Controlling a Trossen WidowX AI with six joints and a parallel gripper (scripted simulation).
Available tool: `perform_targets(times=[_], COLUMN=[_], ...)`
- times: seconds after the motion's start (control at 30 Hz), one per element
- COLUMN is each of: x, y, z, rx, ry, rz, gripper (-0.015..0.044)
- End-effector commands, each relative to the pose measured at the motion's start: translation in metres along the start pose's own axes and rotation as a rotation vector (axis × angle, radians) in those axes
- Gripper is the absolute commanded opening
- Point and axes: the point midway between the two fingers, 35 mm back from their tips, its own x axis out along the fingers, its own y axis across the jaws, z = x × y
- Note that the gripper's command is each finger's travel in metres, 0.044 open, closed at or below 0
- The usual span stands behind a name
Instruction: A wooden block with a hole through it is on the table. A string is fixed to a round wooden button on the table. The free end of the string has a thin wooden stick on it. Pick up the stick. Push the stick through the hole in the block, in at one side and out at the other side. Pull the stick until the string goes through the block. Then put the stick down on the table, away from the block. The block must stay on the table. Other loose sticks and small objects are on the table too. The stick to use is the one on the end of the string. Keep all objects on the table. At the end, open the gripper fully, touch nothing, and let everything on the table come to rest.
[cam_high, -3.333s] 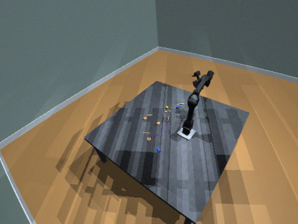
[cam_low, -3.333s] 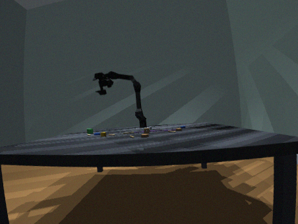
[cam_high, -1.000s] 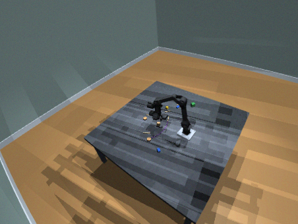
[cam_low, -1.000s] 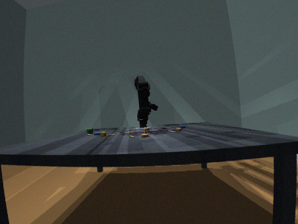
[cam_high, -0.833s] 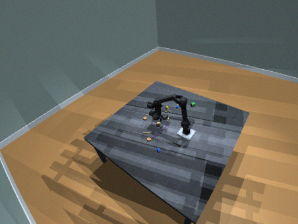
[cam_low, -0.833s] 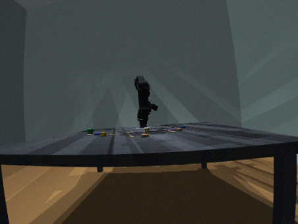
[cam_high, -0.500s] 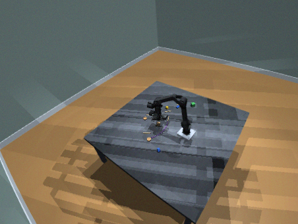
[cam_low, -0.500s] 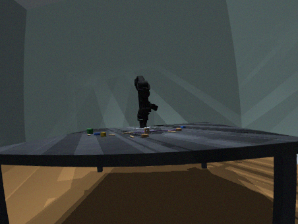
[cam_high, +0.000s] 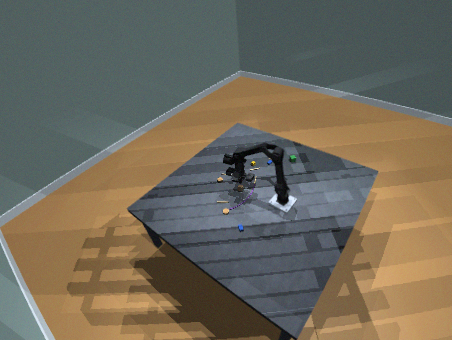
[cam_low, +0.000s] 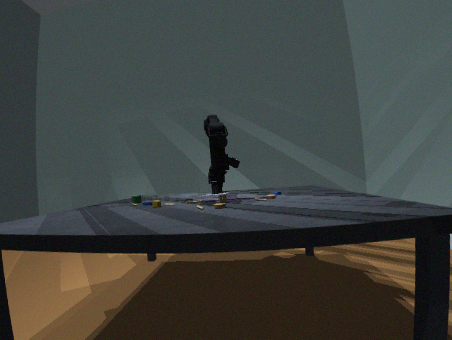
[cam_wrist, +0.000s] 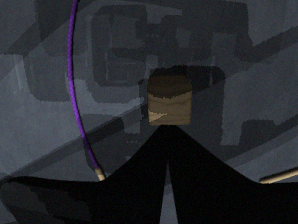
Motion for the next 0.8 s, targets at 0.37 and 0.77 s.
perform_targets(times=[0.37, 0.77], x=[0.0000, 0.0000], y=[0.0000, 0.0000], z=[0.0000, 0.0000], rx=[0.000, 0.000], ry=[0.000, 0.000], rz=[0.000, 0.000], gripper=[0.0242, 0.0000])
